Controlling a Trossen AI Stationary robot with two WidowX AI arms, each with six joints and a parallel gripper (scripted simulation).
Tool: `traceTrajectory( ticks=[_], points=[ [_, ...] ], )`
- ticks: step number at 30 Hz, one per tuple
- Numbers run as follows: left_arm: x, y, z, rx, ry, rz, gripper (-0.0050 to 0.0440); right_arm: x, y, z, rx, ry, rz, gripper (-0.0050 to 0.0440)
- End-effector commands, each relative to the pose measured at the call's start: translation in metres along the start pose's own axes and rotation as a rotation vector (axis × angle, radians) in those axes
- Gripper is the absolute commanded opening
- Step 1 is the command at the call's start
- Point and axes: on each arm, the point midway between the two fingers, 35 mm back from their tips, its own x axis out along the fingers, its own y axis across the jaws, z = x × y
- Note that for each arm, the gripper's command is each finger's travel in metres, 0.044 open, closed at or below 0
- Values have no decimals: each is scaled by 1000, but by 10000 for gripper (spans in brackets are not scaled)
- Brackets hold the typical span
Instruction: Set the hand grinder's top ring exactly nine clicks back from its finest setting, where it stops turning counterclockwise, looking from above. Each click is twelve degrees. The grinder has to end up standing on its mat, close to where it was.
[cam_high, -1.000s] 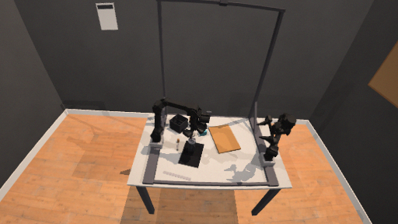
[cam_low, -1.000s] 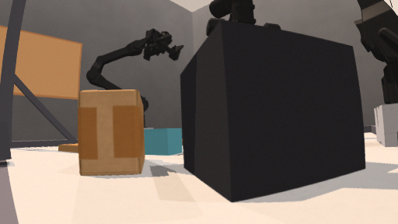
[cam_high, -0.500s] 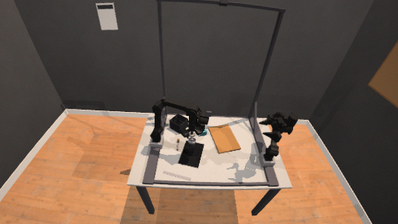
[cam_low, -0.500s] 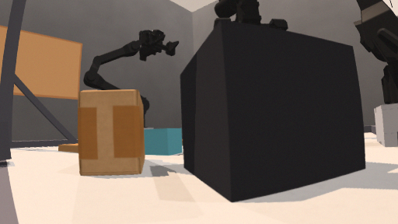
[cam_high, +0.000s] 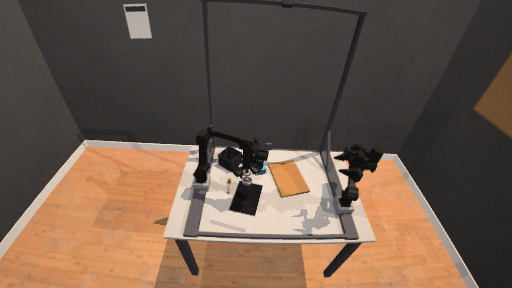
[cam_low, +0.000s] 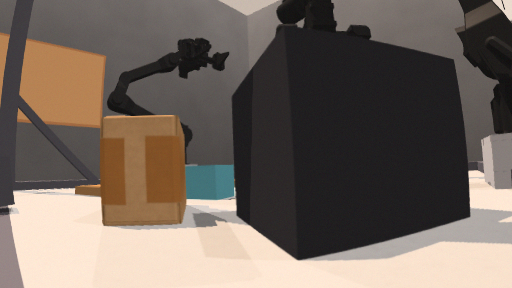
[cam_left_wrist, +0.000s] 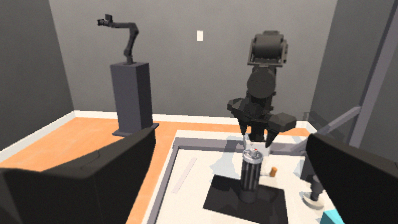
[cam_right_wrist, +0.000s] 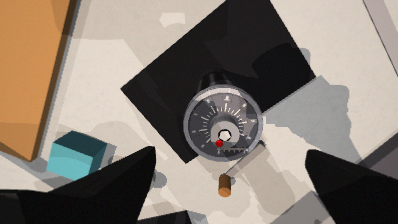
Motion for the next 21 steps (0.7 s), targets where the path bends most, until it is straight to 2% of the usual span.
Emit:
traceTrajectory(
  ticks=[1,7,21],
  points=[
    [0,-1,3,11,-3,-6,400,8,0,-2,-1,-16,15,400],
    [0,-1,3,11,-3,-6,400,36,0,-2,-2,-18,15,400],
    [0,-1,3,11,-3,-6,400,52,0,-1,-2,-8,8,393]
  ],
)
